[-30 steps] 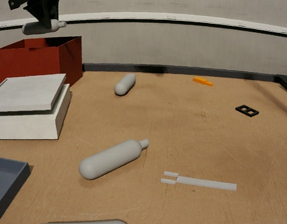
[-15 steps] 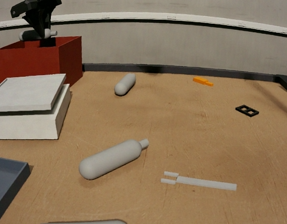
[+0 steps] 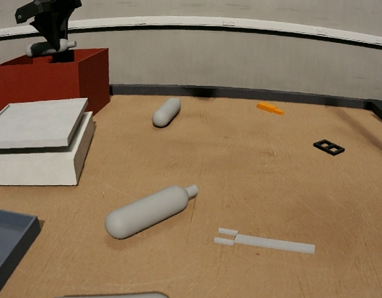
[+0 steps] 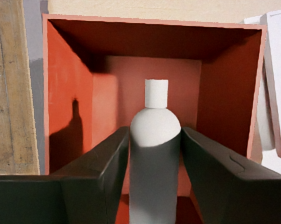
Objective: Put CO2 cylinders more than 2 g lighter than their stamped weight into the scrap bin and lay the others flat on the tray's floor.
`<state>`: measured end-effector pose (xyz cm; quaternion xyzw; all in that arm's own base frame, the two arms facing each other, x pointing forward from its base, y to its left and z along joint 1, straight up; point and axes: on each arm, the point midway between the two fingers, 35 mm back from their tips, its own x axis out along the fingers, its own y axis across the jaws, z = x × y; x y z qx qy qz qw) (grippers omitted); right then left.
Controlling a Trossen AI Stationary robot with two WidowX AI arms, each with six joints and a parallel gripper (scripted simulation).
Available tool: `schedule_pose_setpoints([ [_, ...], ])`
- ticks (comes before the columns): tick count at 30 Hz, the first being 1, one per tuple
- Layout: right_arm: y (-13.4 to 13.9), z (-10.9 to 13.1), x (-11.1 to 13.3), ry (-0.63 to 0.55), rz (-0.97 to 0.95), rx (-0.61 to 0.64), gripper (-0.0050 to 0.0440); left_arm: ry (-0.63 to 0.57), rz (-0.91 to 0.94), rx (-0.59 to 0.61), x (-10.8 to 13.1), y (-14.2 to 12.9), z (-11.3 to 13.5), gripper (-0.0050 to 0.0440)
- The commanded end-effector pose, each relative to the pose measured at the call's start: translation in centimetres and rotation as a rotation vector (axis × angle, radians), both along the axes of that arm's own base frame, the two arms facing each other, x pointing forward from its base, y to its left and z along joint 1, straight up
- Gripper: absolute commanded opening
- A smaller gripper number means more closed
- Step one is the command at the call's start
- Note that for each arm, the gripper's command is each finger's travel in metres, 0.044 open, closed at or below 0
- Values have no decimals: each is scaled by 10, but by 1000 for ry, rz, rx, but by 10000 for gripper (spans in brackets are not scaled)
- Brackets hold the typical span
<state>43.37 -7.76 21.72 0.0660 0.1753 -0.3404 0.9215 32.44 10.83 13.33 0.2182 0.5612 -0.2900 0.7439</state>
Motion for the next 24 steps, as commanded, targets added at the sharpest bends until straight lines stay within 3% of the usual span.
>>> schedule_pose_setpoints([
  [1, 0, 11, 0, -28, -1, 1, 440, -36, 2, 16, 4, 2, 12, 191],
  [3, 0, 11, 0, -28, -1, 1, 440, -34, 4, 13, 8, 5, 16, 191],
  [7, 0, 11, 0, -28, -1, 1, 440, -46, 1, 19, 4, 7, 30, 287],
  [13, 0, 11, 0, -28, -1, 1, 440, -46, 1, 19, -7, 13, 71, 431],
  [20, 0, 9, 4, -10, 14, -3, 440, -46, 2, 20, -10, 6, 75, 440],
  [24, 0, 3, 12, 93, 134, -17, 440, -38, -3, 15, -14, -17, 65, 440],
])
